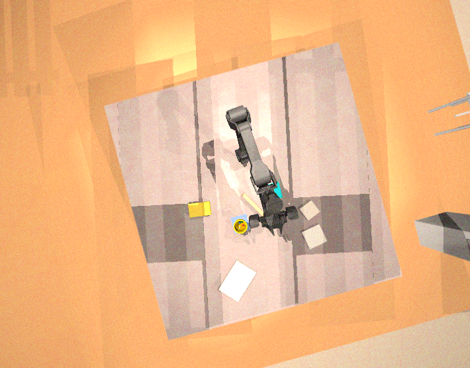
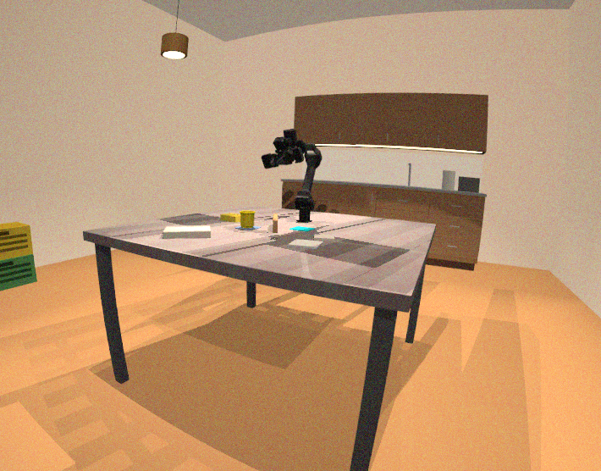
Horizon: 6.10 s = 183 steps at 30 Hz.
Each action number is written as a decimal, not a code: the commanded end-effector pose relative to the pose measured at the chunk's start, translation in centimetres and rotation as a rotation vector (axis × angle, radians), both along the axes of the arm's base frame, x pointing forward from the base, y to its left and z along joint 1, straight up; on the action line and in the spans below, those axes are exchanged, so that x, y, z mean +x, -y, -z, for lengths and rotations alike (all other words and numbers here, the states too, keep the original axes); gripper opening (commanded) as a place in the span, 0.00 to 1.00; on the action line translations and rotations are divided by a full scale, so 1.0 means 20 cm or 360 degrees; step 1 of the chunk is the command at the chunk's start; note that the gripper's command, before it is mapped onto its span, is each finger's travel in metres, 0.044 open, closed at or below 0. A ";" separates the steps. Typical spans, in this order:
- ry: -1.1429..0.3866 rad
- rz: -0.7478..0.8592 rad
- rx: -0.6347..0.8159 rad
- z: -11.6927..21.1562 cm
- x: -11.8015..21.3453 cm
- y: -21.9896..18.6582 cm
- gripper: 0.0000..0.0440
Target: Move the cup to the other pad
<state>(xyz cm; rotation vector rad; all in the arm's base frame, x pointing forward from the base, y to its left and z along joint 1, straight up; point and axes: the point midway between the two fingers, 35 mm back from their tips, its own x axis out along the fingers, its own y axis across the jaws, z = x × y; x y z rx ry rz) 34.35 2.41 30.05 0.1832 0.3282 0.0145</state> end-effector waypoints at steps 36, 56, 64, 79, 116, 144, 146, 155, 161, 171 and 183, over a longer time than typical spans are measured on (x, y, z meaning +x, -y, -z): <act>-0.1019 0.0140 0.0065 0.30 0.07 -0.02 0.26; -0.1518 0.0152 -0.0126 0.50 0.04 0.15 0.32; -0.1696 0.0121 -0.0192 0.57 0.02 0.25 0.35; -0.1927 0.0054 -0.0282 0.74 0.00 0.43 0.39; -0.2155 -0.0431 -0.0520 1.20 -0.08 0.56 0.00; -0.2021 -0.0708 -0.0661 0.81 -0.13 0.35 0.01; -0.2007 -0.0722 -0.0677 0.79 -0.13 0.32 0.00; -0.1940 -0.0776 -0.0745 0.73 -0.11 0.20 0.00; -0.1890 -0.0807 -0.0785 0.71 -0.11 0.10 0.00; -0.1810 -0.0846 -0.0832 0.67 -0.12 -0.06 0.00; -0.1744 -0.0872 -0.0854 0.66 -0.17 -0.25 0.00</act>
